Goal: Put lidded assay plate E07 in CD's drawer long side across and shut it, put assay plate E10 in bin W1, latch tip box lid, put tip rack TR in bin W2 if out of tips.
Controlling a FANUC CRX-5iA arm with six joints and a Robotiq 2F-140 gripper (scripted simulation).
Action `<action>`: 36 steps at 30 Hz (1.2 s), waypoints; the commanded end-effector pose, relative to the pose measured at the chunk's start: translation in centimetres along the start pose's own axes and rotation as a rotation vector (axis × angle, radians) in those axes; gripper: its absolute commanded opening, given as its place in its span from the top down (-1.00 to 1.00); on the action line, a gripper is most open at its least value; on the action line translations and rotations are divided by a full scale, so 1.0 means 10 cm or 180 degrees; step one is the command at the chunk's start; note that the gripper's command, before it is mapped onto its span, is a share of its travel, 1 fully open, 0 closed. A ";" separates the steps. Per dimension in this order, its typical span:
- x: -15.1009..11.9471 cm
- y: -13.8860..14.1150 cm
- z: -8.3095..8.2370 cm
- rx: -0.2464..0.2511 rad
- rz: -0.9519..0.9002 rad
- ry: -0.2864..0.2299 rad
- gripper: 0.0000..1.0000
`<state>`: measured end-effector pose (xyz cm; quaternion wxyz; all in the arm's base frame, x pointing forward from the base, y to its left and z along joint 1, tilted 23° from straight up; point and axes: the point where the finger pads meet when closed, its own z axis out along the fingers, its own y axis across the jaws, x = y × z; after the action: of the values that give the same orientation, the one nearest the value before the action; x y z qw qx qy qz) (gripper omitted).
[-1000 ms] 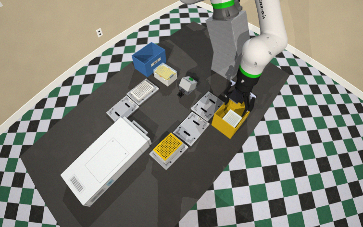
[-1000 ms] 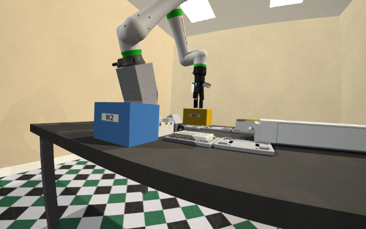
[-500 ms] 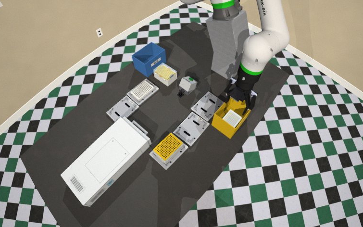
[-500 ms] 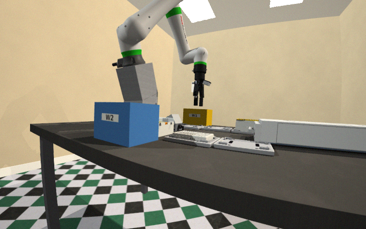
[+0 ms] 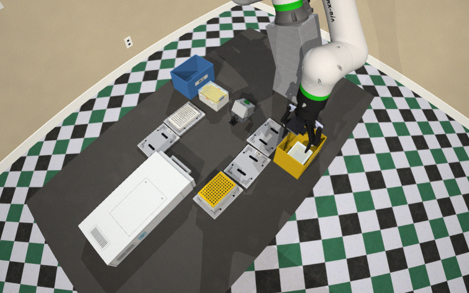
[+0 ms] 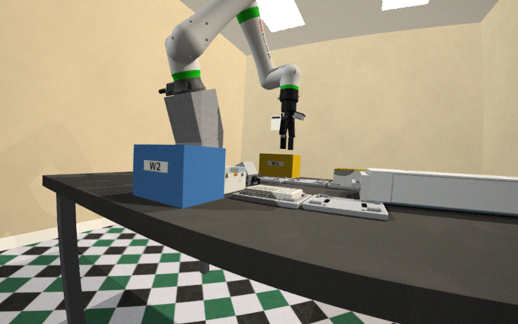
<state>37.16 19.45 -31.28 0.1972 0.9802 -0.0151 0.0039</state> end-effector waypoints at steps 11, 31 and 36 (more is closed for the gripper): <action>0.49 0.17 -0.04 0.0004 -0.0002 0.0001 -0.40; 1.16 0.41 -0.08 0.0003 -0.0002 0.0002 -0.40; 1.27 0.45 -0.08 0.0003 -0.0002 0.0002 -0.40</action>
<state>48.77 15.46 -28.81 0.1972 0.9802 -0.0150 0.0040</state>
